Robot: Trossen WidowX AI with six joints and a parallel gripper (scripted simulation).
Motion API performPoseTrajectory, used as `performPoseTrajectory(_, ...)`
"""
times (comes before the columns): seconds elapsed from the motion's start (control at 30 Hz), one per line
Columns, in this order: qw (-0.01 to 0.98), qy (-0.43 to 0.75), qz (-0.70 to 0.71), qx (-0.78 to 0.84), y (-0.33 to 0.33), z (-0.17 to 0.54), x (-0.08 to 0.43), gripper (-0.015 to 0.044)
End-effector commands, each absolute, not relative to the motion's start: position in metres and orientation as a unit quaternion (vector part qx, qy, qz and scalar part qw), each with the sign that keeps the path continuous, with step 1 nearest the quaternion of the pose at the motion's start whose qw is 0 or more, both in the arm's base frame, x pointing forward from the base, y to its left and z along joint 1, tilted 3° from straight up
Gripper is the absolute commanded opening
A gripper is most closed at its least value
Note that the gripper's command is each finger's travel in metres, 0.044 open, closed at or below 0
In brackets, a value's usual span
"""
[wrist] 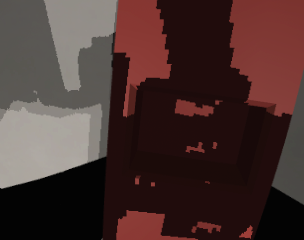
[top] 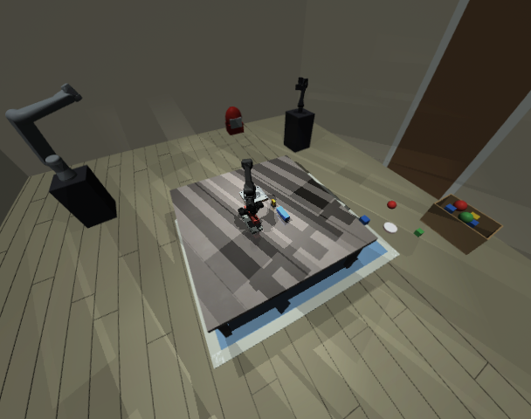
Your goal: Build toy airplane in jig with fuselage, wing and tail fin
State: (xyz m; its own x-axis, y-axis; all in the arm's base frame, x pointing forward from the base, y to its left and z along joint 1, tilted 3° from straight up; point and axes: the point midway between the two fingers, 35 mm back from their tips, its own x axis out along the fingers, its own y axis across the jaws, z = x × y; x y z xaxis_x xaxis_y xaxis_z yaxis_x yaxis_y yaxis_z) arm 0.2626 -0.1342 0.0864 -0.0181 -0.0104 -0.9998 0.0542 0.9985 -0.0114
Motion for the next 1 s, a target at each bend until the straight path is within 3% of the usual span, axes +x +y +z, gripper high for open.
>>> performPoseTrajectory(0.0,0.699,0.714,-0.022,0.012,-0.1455,0.08,0.2581,0.0)
performPoseTrajectory(0.03,0.699,0.714,-0.022,0.012,-0.1459,0.0798,0.2579,0.0)
performPoseTrajectory(0.3,0.699,0.714,-0.022,0.012,-0.146,0.0799,0.258,0.0195)
performPoseTrajectory(0.97,0.699,0.714,-0.022,0.012,-0.1463,0.0741,0.2582,0.0195)
